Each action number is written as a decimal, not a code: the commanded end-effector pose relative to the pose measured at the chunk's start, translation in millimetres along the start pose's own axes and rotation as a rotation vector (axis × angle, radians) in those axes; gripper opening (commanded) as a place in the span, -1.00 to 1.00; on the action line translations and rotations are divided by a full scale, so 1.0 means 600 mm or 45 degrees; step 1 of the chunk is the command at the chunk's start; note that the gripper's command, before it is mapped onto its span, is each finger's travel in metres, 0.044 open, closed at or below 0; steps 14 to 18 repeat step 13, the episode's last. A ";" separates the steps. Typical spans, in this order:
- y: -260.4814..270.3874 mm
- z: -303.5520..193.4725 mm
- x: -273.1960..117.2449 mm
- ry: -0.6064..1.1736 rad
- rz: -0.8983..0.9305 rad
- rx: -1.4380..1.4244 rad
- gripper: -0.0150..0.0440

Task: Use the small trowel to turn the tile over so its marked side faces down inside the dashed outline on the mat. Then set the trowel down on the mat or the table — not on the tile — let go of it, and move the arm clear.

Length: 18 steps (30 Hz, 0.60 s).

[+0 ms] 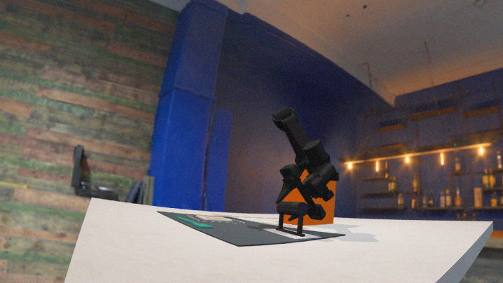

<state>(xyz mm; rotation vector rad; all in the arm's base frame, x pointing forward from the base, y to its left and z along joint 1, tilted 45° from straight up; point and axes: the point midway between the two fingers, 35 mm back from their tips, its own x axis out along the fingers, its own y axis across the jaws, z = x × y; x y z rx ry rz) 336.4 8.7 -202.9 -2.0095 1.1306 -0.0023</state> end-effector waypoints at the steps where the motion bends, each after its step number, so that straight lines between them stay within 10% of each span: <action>1: 0.001 0.001 -0.023 0.001 0.002 0.004 0.53; 18: -0.011 -0.005 -0.100 -0.001 -0.005 0.006 0.53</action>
